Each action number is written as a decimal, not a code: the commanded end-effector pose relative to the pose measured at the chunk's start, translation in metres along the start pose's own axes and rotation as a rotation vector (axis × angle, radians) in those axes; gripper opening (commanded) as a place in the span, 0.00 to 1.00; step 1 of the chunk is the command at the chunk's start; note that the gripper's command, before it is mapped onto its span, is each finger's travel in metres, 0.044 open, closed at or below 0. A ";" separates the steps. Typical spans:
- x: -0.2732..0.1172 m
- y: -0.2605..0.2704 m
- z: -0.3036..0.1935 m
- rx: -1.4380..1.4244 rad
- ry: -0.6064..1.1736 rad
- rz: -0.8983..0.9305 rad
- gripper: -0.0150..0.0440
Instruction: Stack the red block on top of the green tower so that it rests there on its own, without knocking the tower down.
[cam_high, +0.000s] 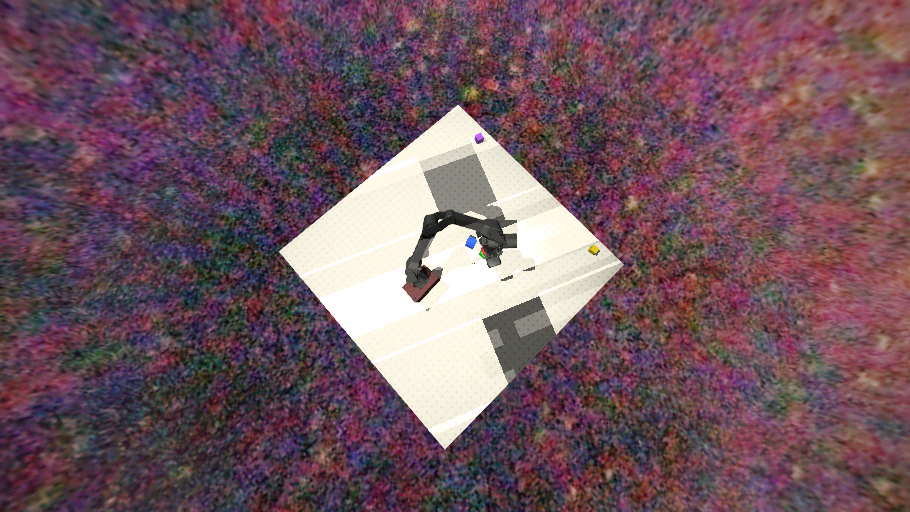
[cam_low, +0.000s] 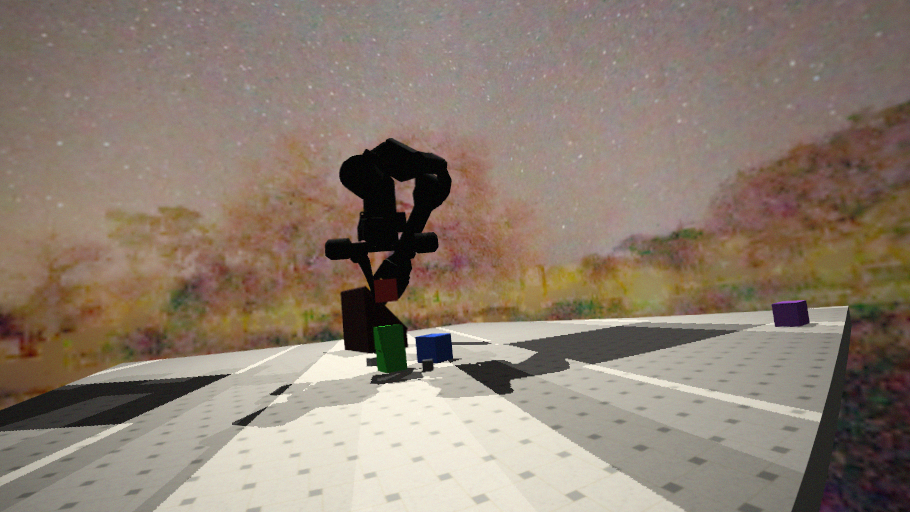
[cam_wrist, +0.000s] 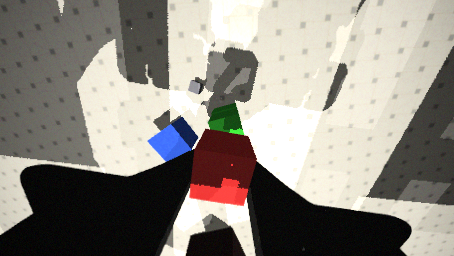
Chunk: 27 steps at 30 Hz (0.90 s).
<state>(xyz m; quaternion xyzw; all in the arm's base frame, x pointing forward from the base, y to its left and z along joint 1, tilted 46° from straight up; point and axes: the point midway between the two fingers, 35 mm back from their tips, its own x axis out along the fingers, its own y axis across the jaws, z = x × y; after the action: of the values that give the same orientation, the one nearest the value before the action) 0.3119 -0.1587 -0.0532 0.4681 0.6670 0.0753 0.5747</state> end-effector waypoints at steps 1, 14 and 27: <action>0.007 -0.002 0.004 -0.020 -0.006 -0.005 0.25; 0.041 -0.001 0.004 -0.021 -0.005 -0.004 0.25; 0.042 -0.001 0.004 -0.021 -0.005 -0.004 0.25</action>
<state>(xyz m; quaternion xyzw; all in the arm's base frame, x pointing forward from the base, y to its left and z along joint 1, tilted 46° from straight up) 0.3195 -0.1329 -0.0836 0.4571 0.6659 0.0808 0.5840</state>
